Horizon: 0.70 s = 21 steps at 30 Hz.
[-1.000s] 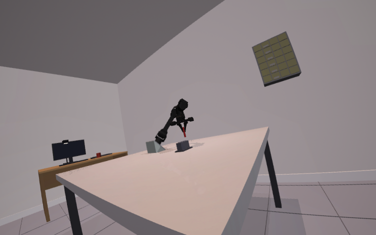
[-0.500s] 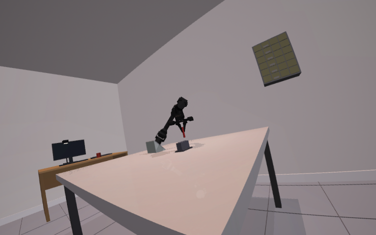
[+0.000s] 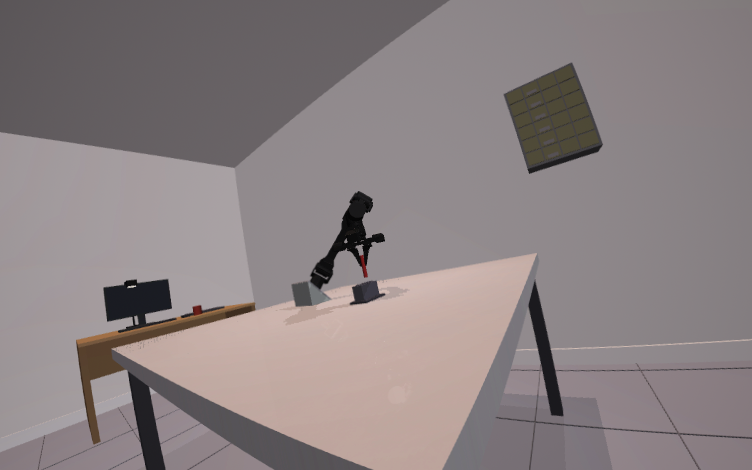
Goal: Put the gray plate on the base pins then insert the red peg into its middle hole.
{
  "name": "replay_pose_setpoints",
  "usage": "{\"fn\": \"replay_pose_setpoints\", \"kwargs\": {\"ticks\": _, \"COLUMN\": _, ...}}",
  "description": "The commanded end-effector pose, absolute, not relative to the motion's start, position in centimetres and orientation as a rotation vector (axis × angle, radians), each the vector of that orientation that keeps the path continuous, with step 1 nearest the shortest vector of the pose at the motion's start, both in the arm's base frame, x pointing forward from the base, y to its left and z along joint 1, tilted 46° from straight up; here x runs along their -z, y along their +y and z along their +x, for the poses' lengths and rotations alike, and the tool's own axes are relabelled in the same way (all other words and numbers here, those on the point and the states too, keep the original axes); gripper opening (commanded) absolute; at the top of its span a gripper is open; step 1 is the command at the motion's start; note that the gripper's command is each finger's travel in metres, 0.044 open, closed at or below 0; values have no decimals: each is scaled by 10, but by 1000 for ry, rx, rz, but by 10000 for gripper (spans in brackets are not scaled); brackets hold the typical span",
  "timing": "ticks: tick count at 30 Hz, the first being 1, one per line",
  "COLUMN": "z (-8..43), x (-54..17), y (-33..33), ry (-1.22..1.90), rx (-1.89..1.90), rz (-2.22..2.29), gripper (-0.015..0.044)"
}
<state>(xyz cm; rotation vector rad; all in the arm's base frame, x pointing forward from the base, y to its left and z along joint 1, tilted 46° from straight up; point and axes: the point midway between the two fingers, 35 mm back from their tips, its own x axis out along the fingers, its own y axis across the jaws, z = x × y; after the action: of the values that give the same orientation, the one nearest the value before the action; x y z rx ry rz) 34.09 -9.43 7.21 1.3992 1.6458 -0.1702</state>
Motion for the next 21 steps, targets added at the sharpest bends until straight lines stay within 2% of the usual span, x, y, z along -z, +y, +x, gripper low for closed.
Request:
{"fn": "replay_pose_setpoints", "kwargs": {"ticks": 1, "z": 346, "x": -60, "y": -104, "ry": 1653, "rx": 169, "rz": 1399, "gripper": 0}}
{"fn": "replay_pose_setpoints", "kwargs": {"ticks": 21, "z": 352, "x": -54, "y": -109, "ry": 1656, "rx": 165, "rz": 1399, "gripper": 0}}
